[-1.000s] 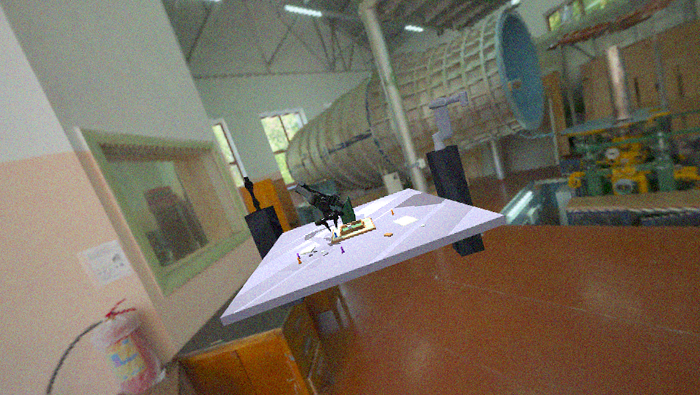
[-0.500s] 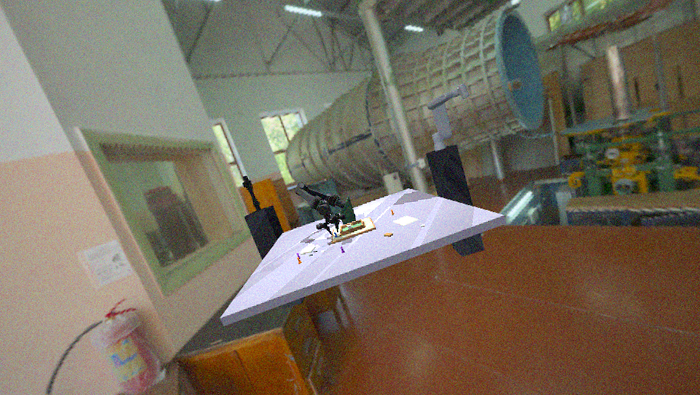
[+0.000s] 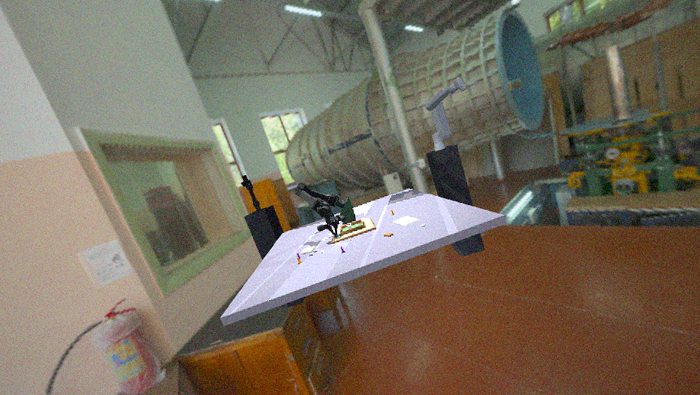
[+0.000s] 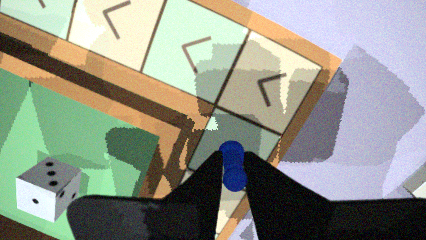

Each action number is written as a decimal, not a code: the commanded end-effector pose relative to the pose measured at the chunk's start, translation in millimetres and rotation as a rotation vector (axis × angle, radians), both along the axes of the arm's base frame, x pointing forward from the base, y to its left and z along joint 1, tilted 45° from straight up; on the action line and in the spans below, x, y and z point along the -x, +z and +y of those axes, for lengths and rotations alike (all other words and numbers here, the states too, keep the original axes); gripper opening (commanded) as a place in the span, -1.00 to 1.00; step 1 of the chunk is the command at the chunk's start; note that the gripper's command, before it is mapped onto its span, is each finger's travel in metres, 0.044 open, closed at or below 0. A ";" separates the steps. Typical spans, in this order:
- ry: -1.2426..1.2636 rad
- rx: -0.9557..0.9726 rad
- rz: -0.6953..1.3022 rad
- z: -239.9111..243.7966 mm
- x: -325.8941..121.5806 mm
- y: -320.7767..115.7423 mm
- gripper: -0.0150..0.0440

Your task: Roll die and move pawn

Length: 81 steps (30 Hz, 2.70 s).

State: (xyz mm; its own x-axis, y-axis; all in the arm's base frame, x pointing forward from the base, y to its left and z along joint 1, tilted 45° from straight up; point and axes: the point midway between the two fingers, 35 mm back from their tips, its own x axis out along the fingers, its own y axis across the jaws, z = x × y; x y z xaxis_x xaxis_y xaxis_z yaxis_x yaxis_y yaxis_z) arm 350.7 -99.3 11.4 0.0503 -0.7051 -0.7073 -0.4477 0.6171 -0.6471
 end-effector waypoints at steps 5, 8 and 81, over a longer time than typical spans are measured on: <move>0.002 0.006 0.006 -0.8 1.3 -0.7 -0.49; 0.002 0.003 0.006 7.1 -0.2 5.3 -0.49; 0.000 0.000 -0.011 4.1 -47.4 4.6 0.31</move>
State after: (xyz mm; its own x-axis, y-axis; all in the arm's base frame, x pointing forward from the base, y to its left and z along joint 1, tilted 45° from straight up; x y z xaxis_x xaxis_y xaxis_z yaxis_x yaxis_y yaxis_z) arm 398.0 -95.2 15.1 0.0574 -0.7047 -0.7071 -0.4430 0.6168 -0.6506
